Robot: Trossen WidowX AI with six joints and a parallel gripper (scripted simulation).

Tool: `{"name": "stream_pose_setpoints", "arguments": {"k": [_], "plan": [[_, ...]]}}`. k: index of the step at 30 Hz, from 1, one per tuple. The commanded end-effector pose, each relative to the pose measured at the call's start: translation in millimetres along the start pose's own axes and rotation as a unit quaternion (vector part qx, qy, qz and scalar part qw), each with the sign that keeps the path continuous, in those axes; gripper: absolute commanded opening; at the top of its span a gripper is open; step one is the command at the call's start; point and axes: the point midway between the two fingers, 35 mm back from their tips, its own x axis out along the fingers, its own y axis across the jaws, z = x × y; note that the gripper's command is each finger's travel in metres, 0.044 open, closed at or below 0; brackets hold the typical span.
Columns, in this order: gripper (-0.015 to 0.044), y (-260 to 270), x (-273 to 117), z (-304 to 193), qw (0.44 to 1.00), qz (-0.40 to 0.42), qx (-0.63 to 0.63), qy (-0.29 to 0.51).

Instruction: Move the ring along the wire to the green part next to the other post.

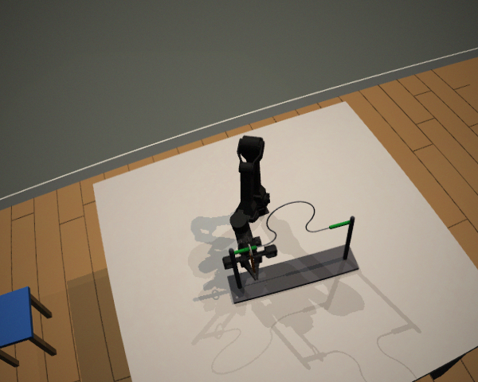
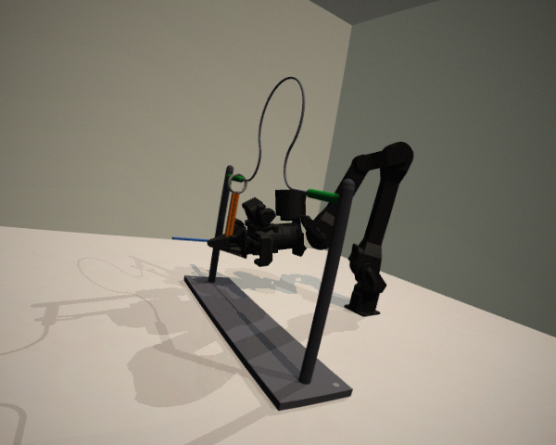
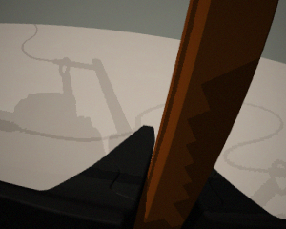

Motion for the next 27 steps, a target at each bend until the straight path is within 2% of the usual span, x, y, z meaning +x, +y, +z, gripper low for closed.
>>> {"name": "stream_pose_setpoints", "arguments": {"k": [1,27], "plan": [[-0.0150,0.0,0.0,0.0,1.000,0.000,0.000,0.000],[-0.0150,1.4,-1.5,9.7,1.000,0.000,0.001,-0.001]]}}
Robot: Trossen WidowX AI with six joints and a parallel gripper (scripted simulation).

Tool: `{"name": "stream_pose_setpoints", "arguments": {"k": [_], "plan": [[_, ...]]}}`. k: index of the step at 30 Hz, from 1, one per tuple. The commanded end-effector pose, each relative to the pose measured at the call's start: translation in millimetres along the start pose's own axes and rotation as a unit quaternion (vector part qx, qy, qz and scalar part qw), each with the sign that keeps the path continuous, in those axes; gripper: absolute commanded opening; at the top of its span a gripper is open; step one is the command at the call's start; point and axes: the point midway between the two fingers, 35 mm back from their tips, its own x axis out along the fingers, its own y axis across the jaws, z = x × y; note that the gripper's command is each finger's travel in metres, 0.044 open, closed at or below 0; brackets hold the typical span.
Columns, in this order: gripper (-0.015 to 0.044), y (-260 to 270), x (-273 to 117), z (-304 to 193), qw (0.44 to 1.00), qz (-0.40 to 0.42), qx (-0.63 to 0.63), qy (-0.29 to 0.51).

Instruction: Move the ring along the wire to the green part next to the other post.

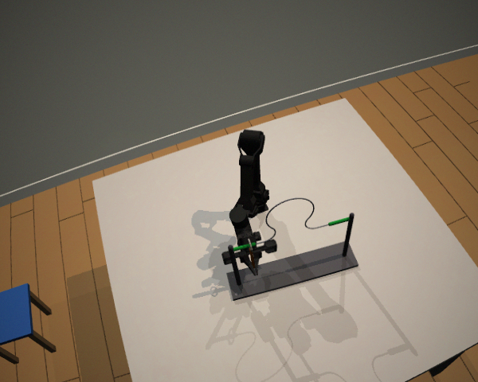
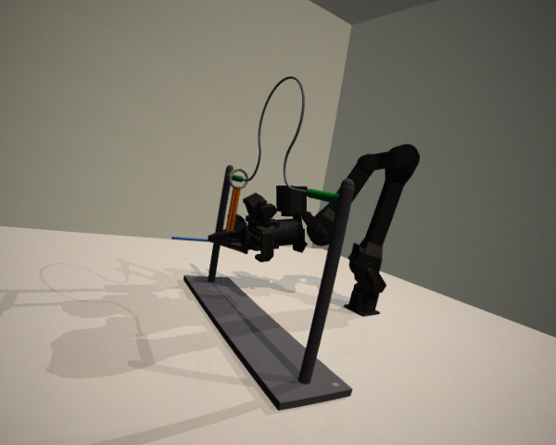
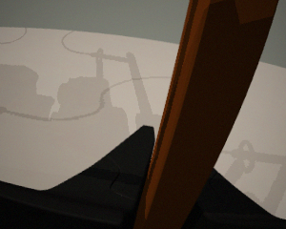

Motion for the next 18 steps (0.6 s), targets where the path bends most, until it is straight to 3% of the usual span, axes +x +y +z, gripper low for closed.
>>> {"name": "stream_pose_setpoints", "arguments": {"k": [1,18], "plan": [[-0.0150,-0.5,0.1,-0.1,1.000,-0.002,0.003,0.001],[-0.0150,12.1,0.3,0.1,1.000,-0.001,0.004,0.001]]}}
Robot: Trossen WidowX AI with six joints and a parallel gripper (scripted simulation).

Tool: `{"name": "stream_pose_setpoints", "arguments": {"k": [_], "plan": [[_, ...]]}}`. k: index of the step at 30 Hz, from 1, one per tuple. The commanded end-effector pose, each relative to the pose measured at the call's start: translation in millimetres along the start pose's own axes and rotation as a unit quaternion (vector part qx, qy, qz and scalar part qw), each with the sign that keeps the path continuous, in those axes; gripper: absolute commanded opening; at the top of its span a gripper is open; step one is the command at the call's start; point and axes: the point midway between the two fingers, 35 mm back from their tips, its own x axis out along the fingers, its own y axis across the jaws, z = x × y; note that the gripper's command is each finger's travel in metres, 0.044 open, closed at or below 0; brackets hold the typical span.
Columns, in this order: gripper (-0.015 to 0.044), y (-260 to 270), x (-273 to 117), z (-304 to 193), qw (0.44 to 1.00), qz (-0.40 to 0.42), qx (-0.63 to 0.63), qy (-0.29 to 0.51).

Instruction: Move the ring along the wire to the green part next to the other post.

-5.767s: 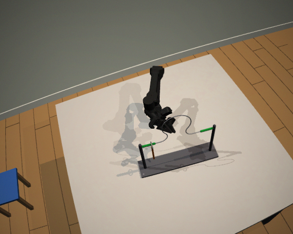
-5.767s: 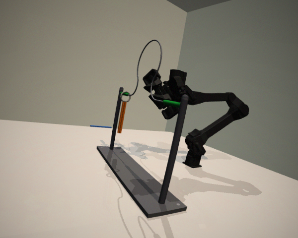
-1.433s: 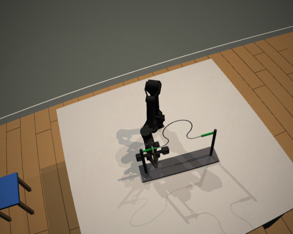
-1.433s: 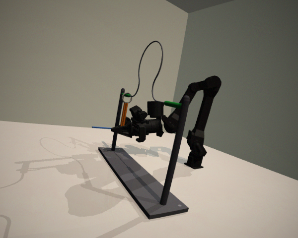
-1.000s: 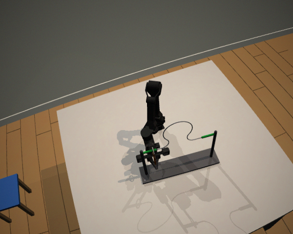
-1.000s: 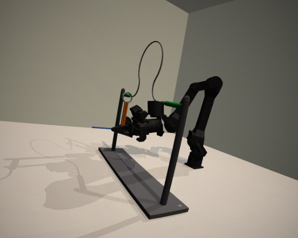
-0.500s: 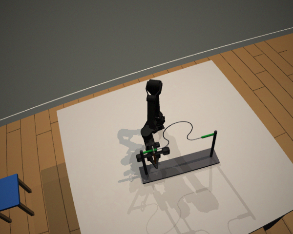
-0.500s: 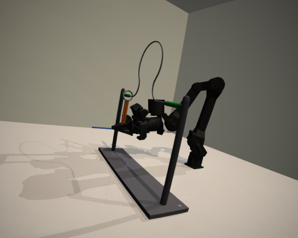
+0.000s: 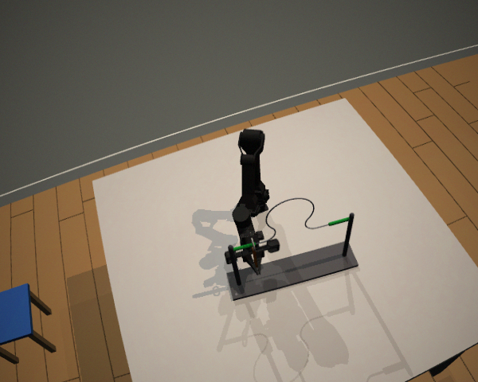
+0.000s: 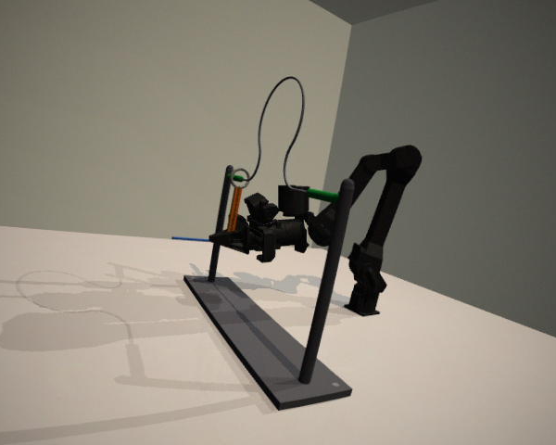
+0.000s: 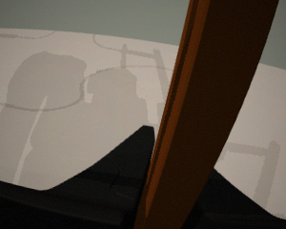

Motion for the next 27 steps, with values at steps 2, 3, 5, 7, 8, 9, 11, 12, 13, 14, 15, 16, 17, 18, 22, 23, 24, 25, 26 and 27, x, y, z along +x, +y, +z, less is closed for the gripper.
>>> {"name": "stream_pose_setpoints", "arguments": {"k": [2,3,5,7,8,9,11,12,13,14,15,16,17,18,22,23,24,25,26,27], "plan": [[-0.0150,5.1,-0.6,-1.8,1.000,-0.001,0.004,0.003],[-0.0150,6.1,-0.6,-1.8,1.000,-0.001,0.005,0.003],[-0.0150,8.3,-0.6,-1.8,1.000,-0.001,0.005,0.003],[-0.0150,10.4,-0.5,-1.7,1.000,0.000,0.006,0.003],[-0.0150,11.5,-0.5,-1.7,1.000,0.000,0.006,0.003],[-0.0150,12.6,-0.5,-1.7,1.000,0.000,0.007,0.003],[-0.0150,14.9,-0.4,-1.6,1.000,0.000,0.008,0.003],[-0.0150,16.0,-0.4,-1.6,1.000,0.001,0.008,0.003],[-0.0150,17.3,-0.4,-1.6,1.000,0.001,0.009,0.003],[-0.0150,18.5,-0.4,-1.6,1.000,0.001,0.010,0.003],[-0.0150,19.8,-0.4,-1.6,1.000,0.001,0.012,0.003],[-0.0150,21.1,-0.3,-1.5,1.000,0.002,0.013,0.003],[-0.0150,22.4,-0.3,-1.5,1.000,0.002,0.014,0.003],[-0.0150,23.9,-0.3,-1.5,1.000,0.002,0.016,0.003],[-0.0150,30.1,-0.2,-1.3,1.000,0.004,0.025,0.002],[-0.0150,31.9,-0.2,-1.2,1.000,0.005,0.028,0.002],[-0.0150,33.8,-0.2,-1.2,0.999,0.006,0.032,0.002],[-0.0150,35.7,-0.2,-1.1,0.999,0.006,0.035,0.002],[-0.0150,37.6,-0.2,-1.0,0.999,0.007,0.039,0.002],[-0.0150,39.6,-0.1,-0.9,0.999,0.008,0.043,0.002]]}}
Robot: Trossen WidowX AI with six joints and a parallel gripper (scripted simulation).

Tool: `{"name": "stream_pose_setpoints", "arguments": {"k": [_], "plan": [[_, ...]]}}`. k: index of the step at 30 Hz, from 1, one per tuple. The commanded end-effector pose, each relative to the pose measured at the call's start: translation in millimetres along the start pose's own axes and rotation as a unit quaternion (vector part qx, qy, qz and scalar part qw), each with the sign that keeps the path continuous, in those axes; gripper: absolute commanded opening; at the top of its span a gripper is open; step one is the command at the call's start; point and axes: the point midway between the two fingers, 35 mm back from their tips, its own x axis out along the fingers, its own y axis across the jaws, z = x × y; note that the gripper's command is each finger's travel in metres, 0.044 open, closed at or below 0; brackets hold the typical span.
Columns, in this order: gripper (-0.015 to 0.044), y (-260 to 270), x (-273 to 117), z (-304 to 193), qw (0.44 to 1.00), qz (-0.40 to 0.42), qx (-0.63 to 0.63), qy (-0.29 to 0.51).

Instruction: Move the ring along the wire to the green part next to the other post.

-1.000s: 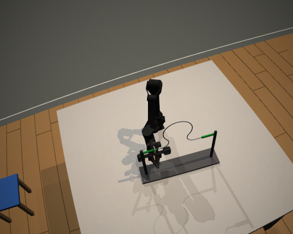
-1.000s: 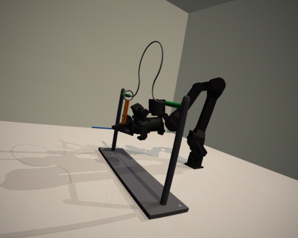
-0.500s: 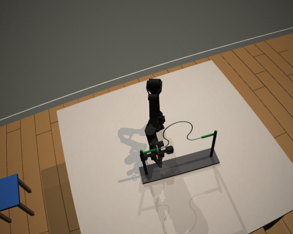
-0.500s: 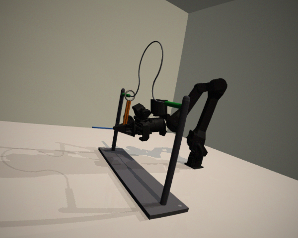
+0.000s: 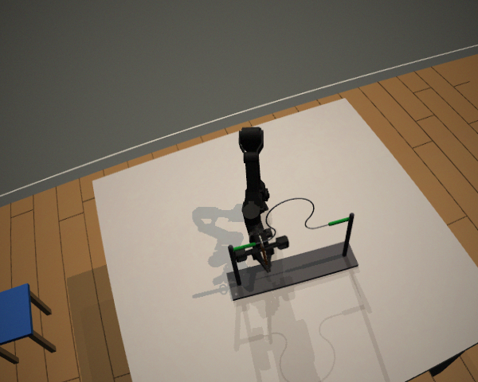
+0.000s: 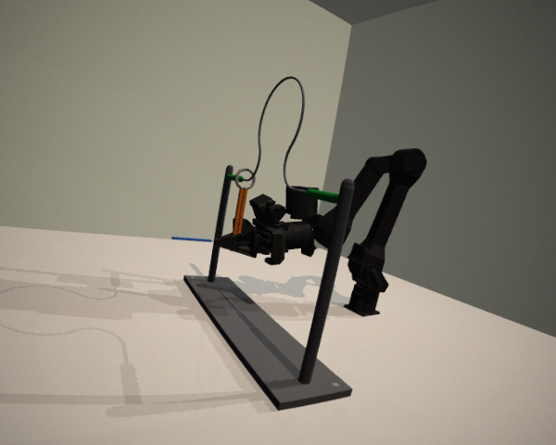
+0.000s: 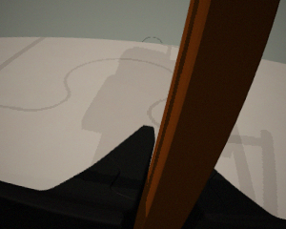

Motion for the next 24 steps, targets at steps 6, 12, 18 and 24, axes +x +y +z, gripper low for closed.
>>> {"name": "stream_pose_setpoints", "arguments": {"k": [6,12,18,24], "plan": [[-0.0150,18.1,-0.6,-2.3,0.999,0.006,0.044,0.003],[-0.0150,35.7,-0.6,-0.2,0.996,0.015,0.091,0.002],[-0.0150,55.7,-1.1,4.8,0.988,0.026,0.150,0.001],[-0.0150,76.7,-2.1,13.0,0.976,0.038,0.216,0.000]]}}
